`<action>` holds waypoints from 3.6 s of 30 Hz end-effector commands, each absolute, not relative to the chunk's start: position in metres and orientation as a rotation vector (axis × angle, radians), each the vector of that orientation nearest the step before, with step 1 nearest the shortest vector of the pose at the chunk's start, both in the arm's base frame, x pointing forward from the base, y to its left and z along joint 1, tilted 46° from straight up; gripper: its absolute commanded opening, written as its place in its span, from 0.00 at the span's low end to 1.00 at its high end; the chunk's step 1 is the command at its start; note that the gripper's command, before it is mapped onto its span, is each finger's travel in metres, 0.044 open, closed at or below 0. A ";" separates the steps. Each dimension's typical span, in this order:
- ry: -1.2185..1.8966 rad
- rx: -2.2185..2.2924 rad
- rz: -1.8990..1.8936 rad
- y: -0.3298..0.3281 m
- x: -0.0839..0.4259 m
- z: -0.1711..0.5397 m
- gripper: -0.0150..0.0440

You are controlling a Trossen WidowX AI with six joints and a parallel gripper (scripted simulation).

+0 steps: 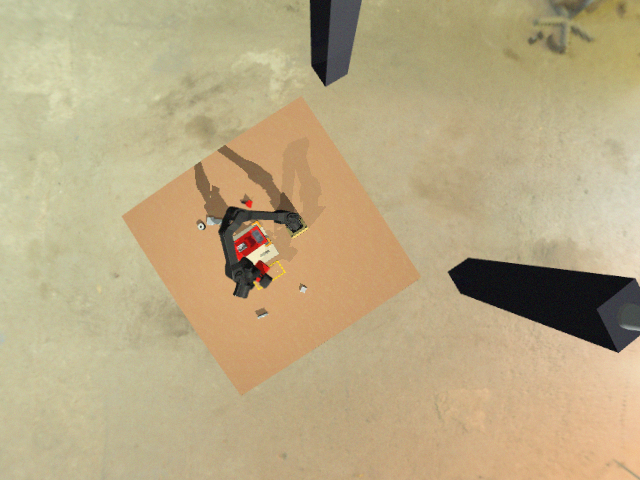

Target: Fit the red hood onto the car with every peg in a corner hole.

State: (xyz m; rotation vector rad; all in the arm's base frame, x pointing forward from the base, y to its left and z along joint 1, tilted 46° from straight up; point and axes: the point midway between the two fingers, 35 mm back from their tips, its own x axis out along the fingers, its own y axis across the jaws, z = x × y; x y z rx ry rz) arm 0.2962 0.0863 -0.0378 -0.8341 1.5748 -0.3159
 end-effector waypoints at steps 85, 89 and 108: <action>1.468 -0.653 -0.588 -0.077 0.332 0.037 0.25; 1.468 -0.653 -0.588 -0.078 0.332 0.036 0.25; 1.468 -0.653 -0.588 -0.084 0.332 0.030 0.25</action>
